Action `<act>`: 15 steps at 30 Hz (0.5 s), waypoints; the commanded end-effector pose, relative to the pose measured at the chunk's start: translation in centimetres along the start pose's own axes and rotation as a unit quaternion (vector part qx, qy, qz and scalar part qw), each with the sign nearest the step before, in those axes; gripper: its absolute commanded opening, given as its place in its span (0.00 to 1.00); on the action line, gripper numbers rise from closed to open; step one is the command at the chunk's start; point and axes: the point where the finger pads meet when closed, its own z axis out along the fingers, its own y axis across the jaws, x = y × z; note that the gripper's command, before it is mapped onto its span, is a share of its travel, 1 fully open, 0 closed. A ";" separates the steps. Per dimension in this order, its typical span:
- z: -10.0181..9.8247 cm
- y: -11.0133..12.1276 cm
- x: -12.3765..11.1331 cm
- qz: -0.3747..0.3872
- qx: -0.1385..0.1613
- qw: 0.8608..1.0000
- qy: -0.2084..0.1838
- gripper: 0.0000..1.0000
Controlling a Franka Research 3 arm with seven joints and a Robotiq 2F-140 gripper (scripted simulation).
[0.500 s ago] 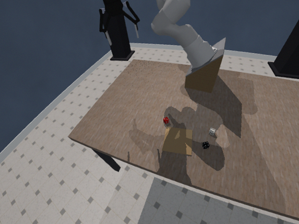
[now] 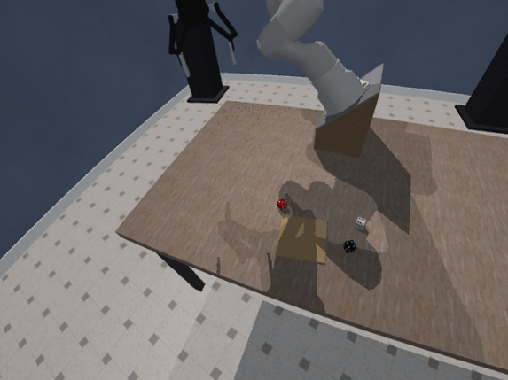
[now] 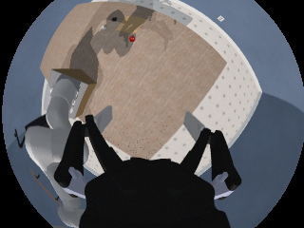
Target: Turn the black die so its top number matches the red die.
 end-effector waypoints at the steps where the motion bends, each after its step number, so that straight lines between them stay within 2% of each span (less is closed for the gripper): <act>1: 0.0 0.0 0.0 0.000 0.000 1.000 0.000 1.00; 6: 0.2 0.2 0.7 -0.017 -0.003 1.000 -0.003 1.00; 10: 1.8 1.0 4.3 -0.109 -0.017 0.994 -0.016 1.00; 11: 1.8 1.0 4.4 -0.110 -0.017 0.994 -0.017 1.00; 15: 3.1 1.3 7.2 -0.182 -0.026 0.983 -0.026 1.00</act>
